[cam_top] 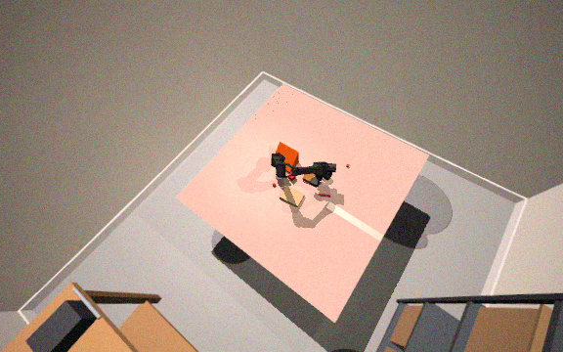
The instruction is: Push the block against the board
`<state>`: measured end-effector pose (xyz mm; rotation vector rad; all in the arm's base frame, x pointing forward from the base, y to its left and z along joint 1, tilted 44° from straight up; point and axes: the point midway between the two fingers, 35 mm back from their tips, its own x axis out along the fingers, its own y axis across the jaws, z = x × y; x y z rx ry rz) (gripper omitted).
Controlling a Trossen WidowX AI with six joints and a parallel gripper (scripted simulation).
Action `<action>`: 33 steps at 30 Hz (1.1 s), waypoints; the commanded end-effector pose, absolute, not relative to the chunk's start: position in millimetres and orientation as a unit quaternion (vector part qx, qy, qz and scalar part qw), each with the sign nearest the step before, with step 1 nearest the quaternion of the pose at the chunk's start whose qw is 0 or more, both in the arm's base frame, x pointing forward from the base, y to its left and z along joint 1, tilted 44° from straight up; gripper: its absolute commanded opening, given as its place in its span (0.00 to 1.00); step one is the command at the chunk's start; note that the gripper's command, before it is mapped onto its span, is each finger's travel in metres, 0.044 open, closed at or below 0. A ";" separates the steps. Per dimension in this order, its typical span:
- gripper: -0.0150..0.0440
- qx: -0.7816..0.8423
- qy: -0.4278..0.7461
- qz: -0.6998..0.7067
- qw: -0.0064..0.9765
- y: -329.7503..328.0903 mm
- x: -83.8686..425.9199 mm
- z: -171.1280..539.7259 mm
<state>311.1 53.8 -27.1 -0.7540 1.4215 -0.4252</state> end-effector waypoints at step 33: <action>0.25 -0.335 0.643 -0.193 0.661 49.8 324.1 -33.9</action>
